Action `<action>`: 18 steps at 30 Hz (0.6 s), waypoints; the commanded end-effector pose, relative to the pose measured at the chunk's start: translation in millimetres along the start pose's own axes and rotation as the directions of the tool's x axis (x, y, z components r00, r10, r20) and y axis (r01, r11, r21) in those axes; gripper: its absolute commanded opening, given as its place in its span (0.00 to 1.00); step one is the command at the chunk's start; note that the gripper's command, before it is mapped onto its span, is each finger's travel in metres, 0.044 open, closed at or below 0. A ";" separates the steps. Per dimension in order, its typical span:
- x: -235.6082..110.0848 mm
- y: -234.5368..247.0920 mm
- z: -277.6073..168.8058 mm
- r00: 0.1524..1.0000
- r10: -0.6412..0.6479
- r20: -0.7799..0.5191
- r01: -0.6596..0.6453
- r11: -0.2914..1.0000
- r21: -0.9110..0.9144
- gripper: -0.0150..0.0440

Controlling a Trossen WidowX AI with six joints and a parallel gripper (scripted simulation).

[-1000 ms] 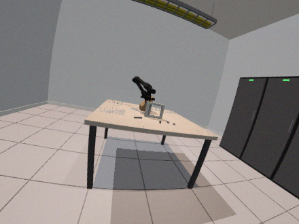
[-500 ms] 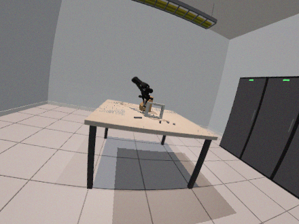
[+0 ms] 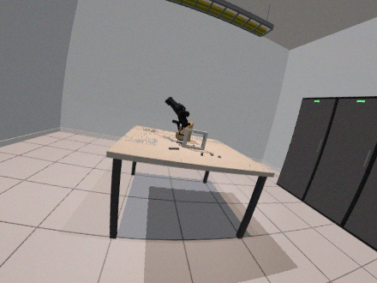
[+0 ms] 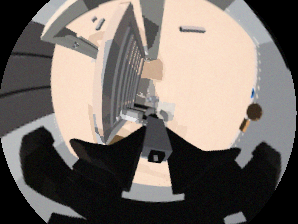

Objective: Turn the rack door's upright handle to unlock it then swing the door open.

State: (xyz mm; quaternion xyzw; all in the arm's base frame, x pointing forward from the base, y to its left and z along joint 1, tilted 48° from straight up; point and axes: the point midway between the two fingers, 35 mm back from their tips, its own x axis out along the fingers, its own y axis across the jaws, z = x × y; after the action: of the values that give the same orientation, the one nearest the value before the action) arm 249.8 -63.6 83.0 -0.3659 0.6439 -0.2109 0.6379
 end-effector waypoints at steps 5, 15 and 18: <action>-0.1 -8.2 1.7 1.000 -0.002 0.002 0.003 0.998 -0.061 0.28; -0.1 -8.2 1.7 1.000 -0.002 0.002 0.003 0.998 -0.061 0.32; -0.1 -8.2 1.7 1.000 -0.002 0.002 0.003 0.998 -0.061 0.46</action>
State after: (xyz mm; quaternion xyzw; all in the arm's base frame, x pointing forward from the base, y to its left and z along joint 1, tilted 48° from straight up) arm 252.9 -68.3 88.8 -0.3834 0.6487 -0.1936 0.6282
